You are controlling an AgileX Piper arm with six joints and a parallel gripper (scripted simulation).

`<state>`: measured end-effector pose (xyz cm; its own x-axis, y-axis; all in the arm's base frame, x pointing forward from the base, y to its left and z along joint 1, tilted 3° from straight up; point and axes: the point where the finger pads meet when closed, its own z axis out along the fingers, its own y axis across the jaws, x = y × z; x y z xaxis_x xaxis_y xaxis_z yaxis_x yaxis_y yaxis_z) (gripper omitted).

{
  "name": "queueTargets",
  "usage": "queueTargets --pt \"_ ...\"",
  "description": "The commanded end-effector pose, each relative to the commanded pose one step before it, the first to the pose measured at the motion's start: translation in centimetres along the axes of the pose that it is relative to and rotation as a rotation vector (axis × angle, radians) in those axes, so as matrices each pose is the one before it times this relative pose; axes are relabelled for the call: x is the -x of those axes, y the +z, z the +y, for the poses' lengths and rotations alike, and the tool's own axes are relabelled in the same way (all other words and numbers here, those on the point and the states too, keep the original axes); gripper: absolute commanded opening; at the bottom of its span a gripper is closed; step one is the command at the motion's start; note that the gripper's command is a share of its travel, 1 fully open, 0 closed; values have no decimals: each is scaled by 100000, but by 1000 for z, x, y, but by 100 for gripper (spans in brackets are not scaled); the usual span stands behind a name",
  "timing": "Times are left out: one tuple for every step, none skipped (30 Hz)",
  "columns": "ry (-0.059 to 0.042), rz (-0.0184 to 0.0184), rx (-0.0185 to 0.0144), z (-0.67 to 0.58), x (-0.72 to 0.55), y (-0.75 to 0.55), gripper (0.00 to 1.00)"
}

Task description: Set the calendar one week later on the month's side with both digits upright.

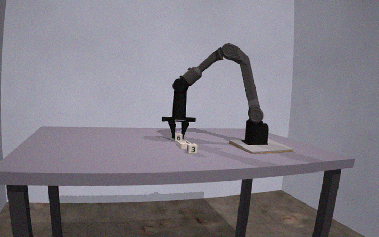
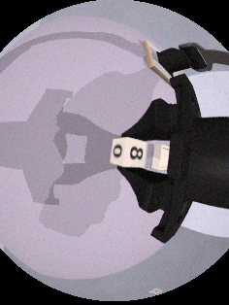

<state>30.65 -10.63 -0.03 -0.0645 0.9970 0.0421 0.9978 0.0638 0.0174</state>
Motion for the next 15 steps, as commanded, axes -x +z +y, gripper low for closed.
queueTargets --pt "31 210 -148 -48 -94 73 47" --pt "0 0 0 0 0 0 47" --pt "0 0 -1 0 0 0 52" --pt "0 0 0 0 0 0 52" --pt "0 0 0 0 0 0 52" --pt "0 0 0 0 0 0 52" --pt "0 0 0 0 0 0 52" --pt "0 0 -1 0 0 0 57" --pt "0 0 0 0 0 0 57" --pt "0 0 0 0 0 0 57" --pt "0 0 0 0 0 0 62" --pt "0 0 0 0 0 0 62" --pt "0 0 0 0 0 0 62" --pt "0 0 0 0 0 0 62" --pt "0 0 0 0 0 0 62"
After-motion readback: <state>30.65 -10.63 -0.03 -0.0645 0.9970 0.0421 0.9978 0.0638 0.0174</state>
